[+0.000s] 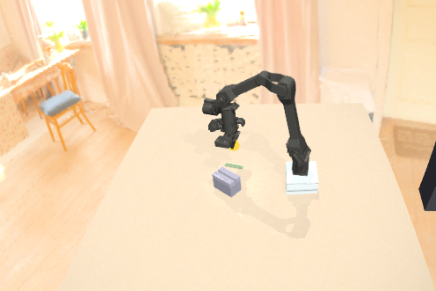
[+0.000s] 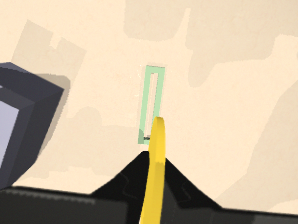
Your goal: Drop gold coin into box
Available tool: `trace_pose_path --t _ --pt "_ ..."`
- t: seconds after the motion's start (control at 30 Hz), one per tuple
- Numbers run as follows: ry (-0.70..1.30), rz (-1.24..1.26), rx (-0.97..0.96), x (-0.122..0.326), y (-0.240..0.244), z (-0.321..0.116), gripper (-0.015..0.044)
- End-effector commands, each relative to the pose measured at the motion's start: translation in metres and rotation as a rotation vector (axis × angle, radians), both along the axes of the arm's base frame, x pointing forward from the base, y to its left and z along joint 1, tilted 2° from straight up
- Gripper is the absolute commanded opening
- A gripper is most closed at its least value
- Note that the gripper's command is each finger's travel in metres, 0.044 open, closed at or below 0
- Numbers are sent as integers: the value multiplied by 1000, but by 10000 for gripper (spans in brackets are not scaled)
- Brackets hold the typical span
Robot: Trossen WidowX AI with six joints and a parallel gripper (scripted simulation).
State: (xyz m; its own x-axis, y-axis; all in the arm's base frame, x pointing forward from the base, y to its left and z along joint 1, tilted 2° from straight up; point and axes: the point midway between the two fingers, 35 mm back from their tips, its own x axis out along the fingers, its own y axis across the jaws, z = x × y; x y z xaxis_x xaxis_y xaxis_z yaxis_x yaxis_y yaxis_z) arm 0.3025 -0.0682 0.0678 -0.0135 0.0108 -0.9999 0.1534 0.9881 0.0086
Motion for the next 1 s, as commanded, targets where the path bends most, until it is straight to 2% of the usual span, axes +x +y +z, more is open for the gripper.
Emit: trace_pose_path --t 0.0,0.3,0.53,0.97 --pt "-9 -74 -2 1 -1 5 0" --pt "-6 -360 -5 -5 -1 5 0" --pt "-6 -365 -4 -5 1 5 0" --pt "-6 -353 -5 1 33 6 0"
